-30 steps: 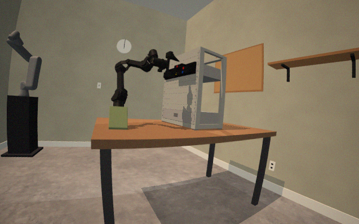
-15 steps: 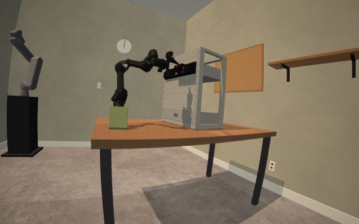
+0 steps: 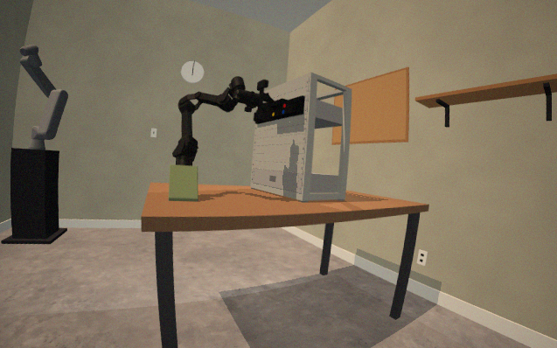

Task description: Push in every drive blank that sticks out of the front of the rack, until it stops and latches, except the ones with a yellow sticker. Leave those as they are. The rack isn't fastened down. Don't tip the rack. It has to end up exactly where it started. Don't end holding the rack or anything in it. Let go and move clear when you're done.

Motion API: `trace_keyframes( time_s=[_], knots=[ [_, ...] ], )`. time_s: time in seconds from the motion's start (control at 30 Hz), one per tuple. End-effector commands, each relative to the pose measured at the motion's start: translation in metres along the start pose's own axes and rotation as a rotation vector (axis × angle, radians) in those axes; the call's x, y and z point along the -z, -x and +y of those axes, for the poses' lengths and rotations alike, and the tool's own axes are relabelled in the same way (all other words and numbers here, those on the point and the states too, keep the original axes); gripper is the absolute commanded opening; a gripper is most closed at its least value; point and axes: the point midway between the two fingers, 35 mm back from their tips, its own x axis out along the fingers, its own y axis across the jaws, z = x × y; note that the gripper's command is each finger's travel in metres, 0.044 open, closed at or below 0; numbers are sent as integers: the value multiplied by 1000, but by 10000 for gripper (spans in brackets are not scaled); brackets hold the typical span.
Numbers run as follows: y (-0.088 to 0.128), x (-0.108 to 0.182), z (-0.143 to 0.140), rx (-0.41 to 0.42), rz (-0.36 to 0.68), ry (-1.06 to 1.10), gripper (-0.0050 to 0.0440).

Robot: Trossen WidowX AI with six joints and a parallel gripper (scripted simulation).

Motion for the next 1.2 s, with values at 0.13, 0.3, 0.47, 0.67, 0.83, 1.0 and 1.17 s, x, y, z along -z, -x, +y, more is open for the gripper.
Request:
trace_keyframes(
  time_s=[0.13,0.3,0.47,0.67,0.83,1.0,1.17],
  knots=[
    [0,-4,-7,11,-8,15,0],
    [0,-4,-7,11,-8,15,0],
    [0,-5,-7,11,-8,15,0],
    [0,-22,-14,11,-8,15,0],
    [0,-55,-27,11,-8,15,0],
    [0,-83,-38,11,-8,15,0],
    [0,-88,-39,11,-8,15,0]
  ],
)
